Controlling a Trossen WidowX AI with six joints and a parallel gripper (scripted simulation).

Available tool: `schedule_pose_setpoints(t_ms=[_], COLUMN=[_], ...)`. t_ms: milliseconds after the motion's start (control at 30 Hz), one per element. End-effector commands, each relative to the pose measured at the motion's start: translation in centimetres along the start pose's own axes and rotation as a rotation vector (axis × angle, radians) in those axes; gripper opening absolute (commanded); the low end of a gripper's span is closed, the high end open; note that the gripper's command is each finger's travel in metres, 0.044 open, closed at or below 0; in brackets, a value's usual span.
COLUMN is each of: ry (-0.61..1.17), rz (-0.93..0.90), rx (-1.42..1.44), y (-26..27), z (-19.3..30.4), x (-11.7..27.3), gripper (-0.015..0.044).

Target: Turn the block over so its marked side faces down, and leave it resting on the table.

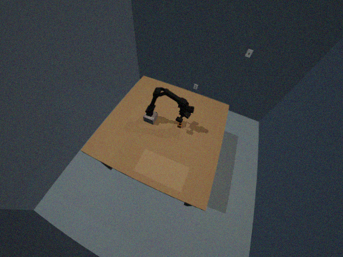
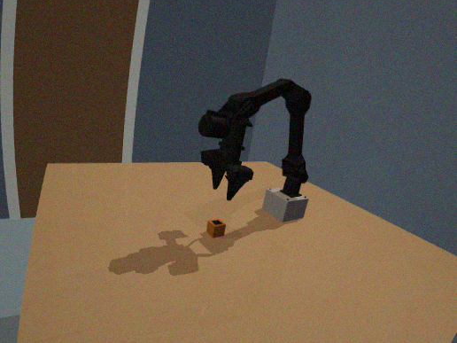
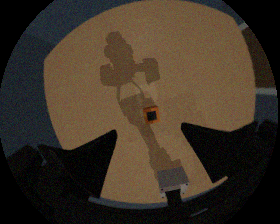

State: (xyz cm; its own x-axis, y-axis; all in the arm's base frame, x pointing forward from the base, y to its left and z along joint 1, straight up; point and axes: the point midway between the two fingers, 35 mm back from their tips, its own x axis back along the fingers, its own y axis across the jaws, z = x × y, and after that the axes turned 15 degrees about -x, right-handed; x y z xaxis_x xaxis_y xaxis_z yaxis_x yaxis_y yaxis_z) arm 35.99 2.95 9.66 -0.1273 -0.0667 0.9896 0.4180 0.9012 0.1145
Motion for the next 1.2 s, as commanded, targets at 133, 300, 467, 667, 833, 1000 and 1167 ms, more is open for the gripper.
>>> schedule_pose_setpoints(t_ms=[133,300,467,667,833,1000,1167], ry=[0.066,0.067,0.067,0.067,0.067,0.067,0.067], rz=[0.094,0.094,0.094,0.094,0.094,0.094,0.094], rx=[0.114,0.114,0.114,0.114,0.114,0.114,0.114], y=[-1.5,-1.5,-1.7,-1.7,-1.8,-1.9,-2.0], z=[0.0,0.4,0.5,0.7,0.7,0.7,0.8], x=[-3.1,-5.5,-6.6,-8.2,-9.0,-9.8,-10.6], gripper=[0.0440,0.0440,0.0440,0.0440,0.0440,0.0440,0.0440])
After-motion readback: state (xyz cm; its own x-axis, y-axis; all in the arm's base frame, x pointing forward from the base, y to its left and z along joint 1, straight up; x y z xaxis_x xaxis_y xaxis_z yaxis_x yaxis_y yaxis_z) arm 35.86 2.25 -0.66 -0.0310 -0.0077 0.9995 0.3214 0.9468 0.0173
